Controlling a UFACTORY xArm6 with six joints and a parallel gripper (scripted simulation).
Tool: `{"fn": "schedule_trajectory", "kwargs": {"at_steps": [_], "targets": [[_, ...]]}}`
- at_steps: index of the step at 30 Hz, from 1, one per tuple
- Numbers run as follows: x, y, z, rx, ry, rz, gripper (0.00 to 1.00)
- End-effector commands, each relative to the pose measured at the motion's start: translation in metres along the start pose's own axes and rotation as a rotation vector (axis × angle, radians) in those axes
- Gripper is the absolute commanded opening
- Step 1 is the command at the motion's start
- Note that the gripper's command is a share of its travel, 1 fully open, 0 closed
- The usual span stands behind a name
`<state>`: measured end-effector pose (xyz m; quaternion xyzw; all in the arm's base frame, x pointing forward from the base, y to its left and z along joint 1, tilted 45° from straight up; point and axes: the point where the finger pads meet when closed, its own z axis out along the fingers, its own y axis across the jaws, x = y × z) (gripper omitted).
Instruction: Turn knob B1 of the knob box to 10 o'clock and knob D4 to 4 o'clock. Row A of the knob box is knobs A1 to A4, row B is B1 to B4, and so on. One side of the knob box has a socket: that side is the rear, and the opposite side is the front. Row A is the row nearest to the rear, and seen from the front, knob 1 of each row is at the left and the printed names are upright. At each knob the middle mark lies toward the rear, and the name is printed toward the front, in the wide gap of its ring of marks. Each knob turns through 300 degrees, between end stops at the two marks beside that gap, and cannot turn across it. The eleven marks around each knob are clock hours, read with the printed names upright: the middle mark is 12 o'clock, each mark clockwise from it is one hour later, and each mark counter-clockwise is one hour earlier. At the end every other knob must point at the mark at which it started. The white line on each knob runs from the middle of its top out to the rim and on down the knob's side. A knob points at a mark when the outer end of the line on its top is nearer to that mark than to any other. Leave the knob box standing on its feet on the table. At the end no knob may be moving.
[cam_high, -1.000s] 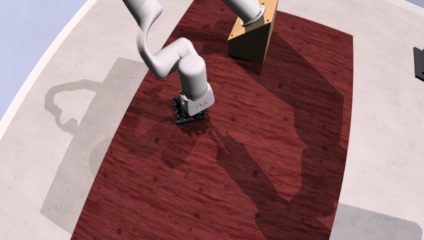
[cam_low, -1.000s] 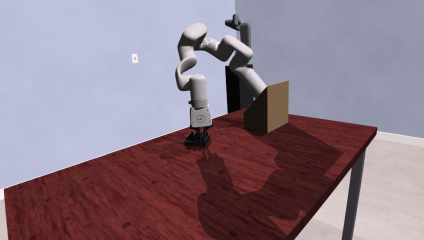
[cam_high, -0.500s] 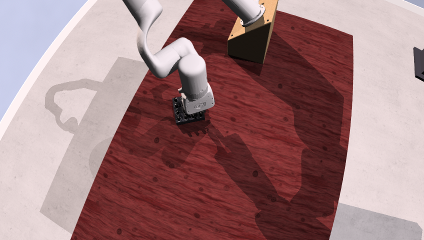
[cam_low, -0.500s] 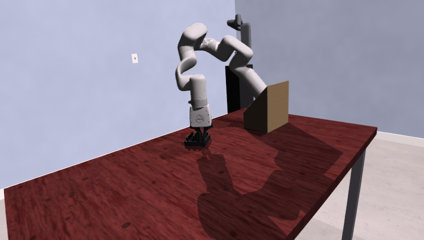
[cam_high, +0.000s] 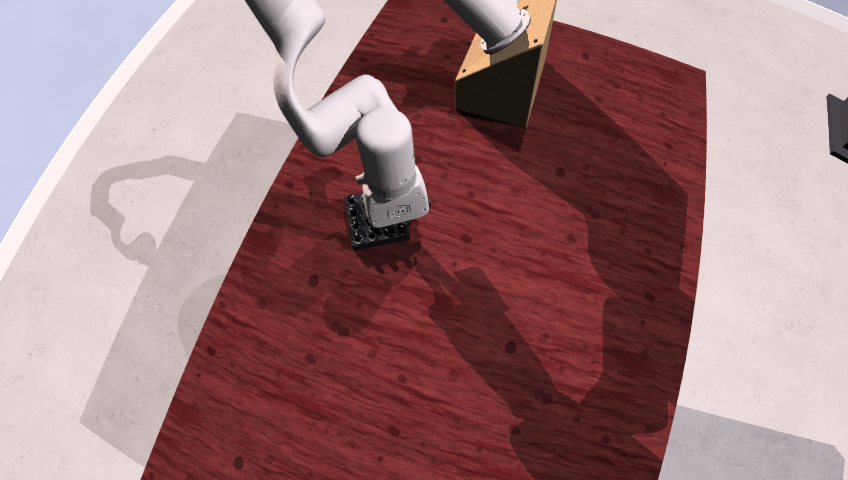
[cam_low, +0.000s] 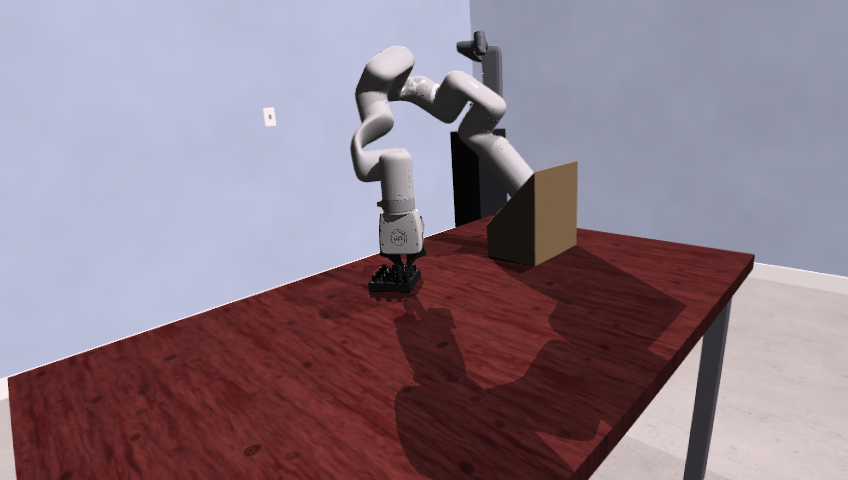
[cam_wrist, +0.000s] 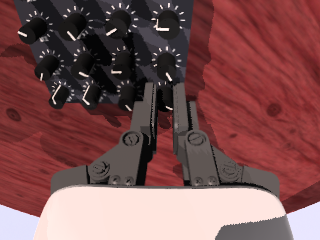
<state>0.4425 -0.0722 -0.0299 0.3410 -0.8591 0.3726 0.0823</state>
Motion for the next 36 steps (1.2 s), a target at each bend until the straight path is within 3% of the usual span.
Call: {"fn": "schedule_trajectory", "kwargs": {"at_steps": [1,15,16,36], "targets": [[-0.001,-0.0008,-0.001,0.001,-0.003,0.005,0.08],[-0.001,-0.0008,-0.001,0.001,-0.003,0.005,0.08],[-0.001,-0.0008,-0.001,0.001,-0.003,0.005,0.19],[-0.001,-0.0008,-0.0011,0.001,-0.003,0.005,0.19]]}}
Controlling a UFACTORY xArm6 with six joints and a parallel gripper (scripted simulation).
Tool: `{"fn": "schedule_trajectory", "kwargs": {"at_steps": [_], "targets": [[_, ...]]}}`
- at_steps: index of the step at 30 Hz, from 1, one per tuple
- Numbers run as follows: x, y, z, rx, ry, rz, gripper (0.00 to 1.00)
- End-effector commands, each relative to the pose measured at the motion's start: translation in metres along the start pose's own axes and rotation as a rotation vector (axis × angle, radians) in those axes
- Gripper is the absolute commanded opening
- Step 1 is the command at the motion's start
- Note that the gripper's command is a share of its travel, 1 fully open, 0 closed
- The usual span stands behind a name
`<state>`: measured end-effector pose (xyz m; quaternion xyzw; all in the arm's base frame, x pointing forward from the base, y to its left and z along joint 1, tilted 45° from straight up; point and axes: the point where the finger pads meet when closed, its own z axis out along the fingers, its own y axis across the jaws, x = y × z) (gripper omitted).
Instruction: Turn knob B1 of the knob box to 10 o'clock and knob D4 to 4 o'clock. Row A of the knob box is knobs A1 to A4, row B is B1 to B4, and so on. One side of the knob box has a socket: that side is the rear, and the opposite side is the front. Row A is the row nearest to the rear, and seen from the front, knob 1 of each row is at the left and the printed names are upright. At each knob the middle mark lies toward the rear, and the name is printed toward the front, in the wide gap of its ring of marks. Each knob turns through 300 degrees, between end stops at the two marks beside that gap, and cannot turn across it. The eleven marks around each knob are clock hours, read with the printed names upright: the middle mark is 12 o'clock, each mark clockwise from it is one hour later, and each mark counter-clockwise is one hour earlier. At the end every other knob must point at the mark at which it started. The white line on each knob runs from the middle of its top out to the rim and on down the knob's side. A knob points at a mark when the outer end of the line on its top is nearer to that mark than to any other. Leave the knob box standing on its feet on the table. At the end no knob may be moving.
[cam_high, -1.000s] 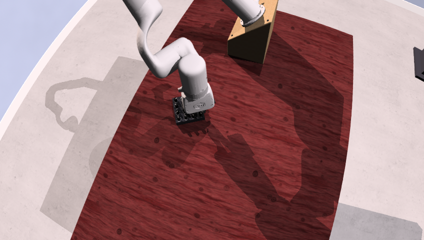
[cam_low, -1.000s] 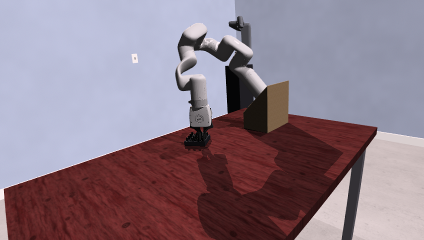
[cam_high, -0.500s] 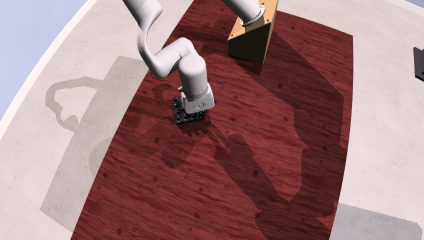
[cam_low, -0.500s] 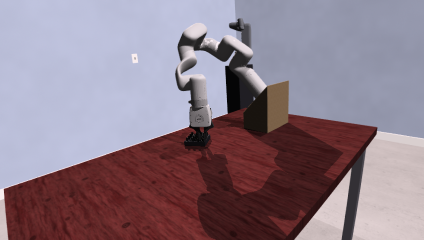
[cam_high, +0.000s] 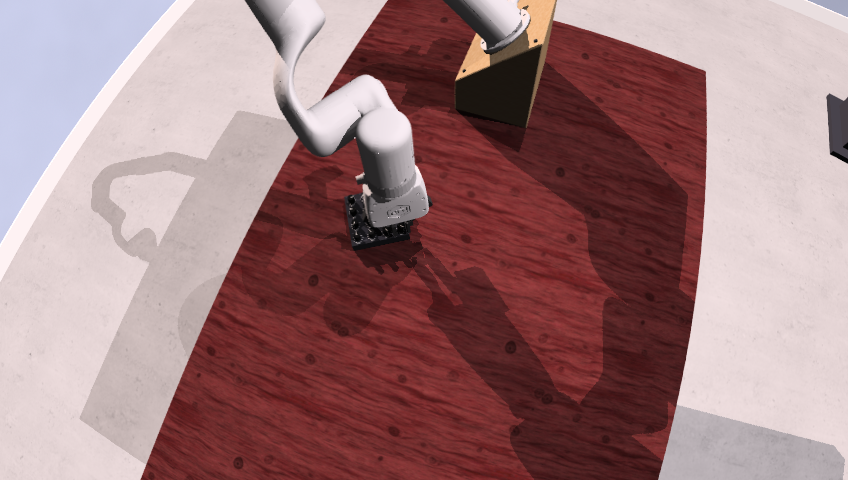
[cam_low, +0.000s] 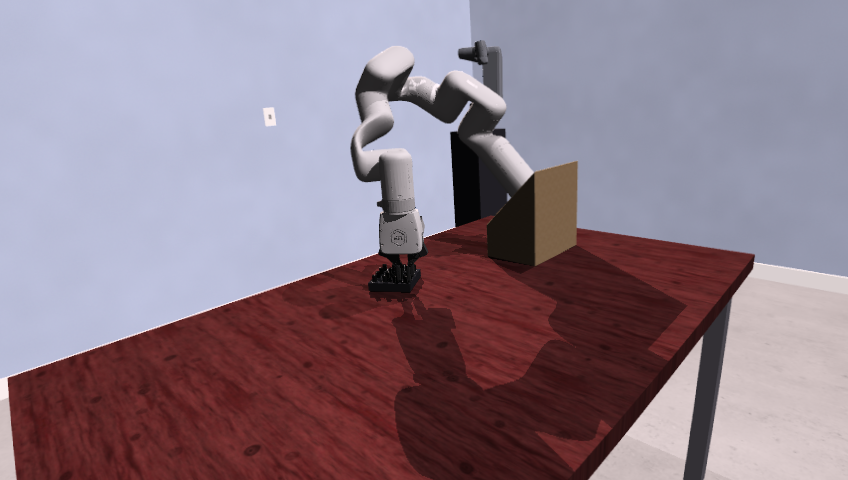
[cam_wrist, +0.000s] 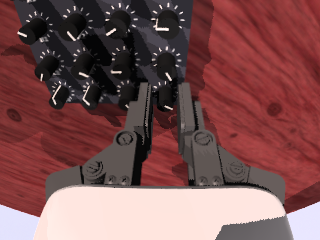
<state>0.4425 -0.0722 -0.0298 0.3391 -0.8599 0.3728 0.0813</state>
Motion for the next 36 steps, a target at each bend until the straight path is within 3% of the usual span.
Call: {"fn": "schedule_trajectory", "kwargs": {"at_steps": [1,8,20,36], "targets": [[-0.001,-0.001,-0.001,0.001,-0.002,0.001,0.19],[-0.001,-0.001,-0.006,0.001,-0.002,0.001,0.19],[-0.001,-0.001,-0.035,0.001,-0.003,0.001,0.19],[-0.001,-0.001,-0.037,0.001,-0.003,0.001,0.19]]}}
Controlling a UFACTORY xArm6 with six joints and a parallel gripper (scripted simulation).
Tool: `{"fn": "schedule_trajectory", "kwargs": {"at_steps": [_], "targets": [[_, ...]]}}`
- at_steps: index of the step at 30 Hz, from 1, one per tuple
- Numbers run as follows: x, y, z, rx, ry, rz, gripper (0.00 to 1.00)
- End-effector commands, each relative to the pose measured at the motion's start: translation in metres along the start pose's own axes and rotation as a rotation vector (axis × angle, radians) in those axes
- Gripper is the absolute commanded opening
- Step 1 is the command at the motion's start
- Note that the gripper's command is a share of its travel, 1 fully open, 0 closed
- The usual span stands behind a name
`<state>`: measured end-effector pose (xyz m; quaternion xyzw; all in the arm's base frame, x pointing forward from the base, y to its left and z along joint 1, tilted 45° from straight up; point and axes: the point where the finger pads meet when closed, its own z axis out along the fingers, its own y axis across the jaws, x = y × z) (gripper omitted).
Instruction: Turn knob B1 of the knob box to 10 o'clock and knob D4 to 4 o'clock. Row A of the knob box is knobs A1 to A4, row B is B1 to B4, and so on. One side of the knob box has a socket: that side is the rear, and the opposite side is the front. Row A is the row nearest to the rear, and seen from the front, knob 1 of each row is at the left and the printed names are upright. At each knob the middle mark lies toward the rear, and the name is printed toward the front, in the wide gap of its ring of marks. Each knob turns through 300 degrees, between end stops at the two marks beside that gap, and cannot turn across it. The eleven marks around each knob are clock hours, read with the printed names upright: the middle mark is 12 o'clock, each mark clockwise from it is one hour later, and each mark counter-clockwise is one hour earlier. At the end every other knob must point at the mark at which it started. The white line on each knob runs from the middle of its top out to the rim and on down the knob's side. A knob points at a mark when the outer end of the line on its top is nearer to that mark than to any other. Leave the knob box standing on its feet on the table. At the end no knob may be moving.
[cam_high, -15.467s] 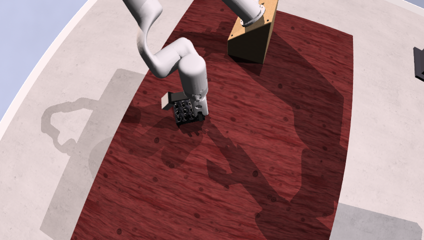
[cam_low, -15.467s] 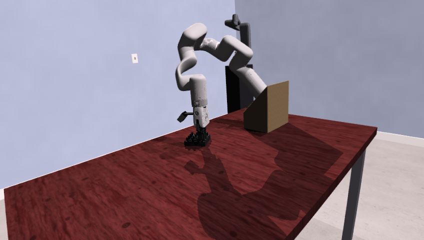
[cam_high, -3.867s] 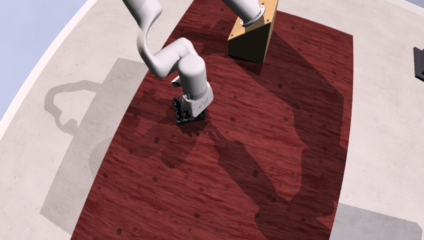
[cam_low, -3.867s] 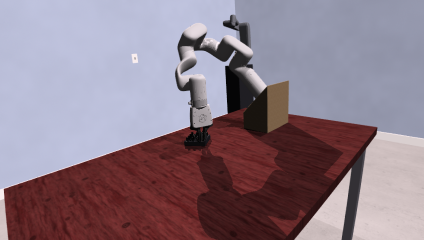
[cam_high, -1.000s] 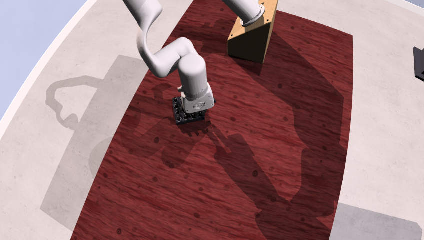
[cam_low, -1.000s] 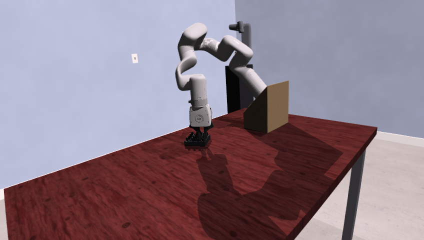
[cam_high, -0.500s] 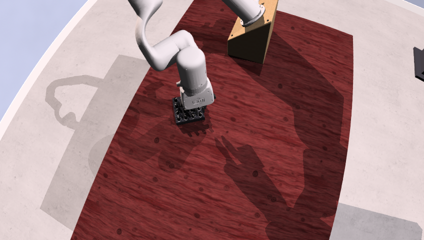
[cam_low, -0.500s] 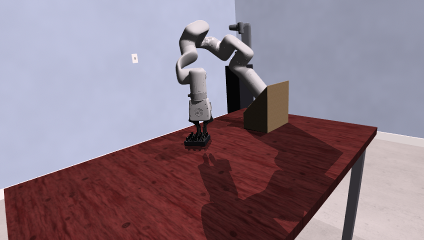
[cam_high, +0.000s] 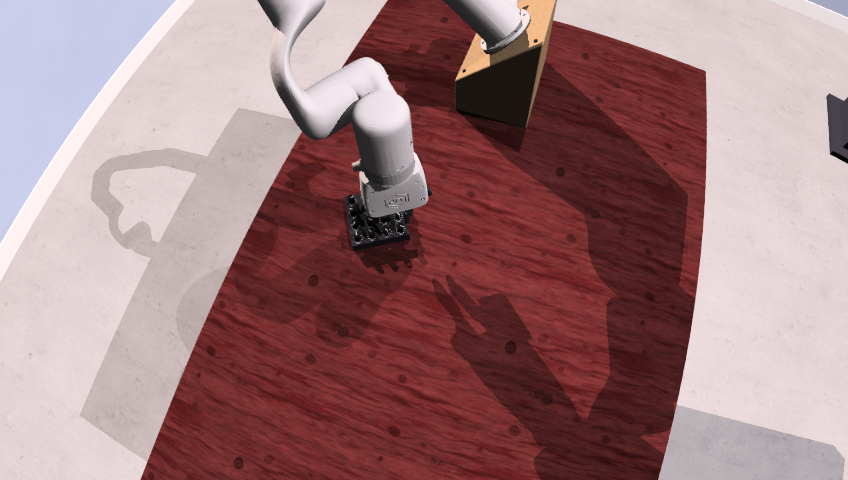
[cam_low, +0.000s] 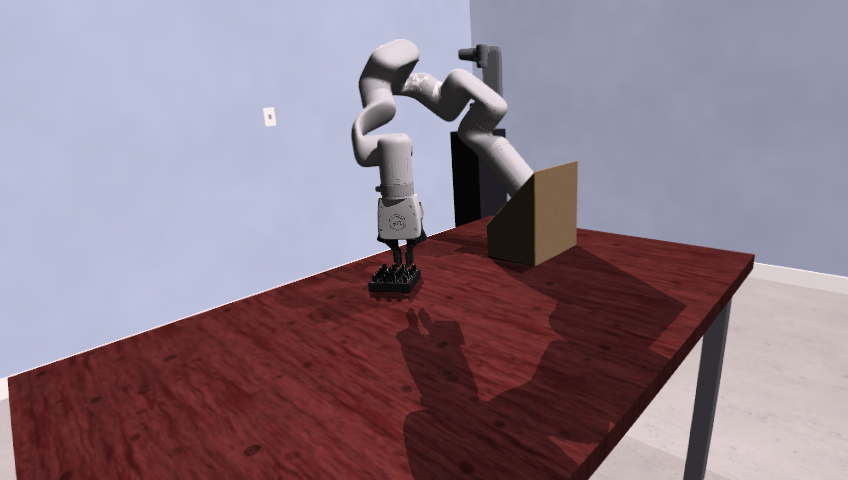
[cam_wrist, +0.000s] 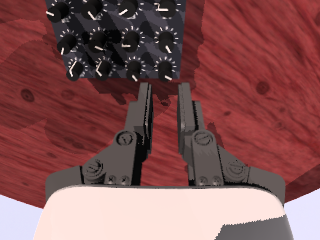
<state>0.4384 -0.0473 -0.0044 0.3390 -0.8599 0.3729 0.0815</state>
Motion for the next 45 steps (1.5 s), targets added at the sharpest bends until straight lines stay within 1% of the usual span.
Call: {"fn": "schedule_trajectory", "kwargs": {"at_steps": [1,6,10,14,18,20,25,29,33,45], "targets": [[-0.001,-0.001,-0.001,0.001,-0.003,0.001,1.0],[-0.001,-0.001,-0.003,0.001,-0.003,0.001,1.0],[-0.001,-0.001,-0.014,0.001,-0.003,0.001,1.0],[-0.001,-0.001,-0.034,0.001,-0.003,0.001,1.0],[-0.001,-0.001,-0.061,0.001,-0.003,0.001,1.0],[-0.001,-0.001,-0.061,0.001,-0.003,0.001,1.0],[-0.001,-0.001,-0.094,0.001,-0.003,0.001,1.0],[-0.001,-0.001,-0.11,0.001,-0.003,0.001,1.0],[-0.001,-0.001,-0.115,0.001,-0.003,0.001,1.0],[-0.001,-0.001,-0.115,0.001,-0.003,0.001,1.0]]}}
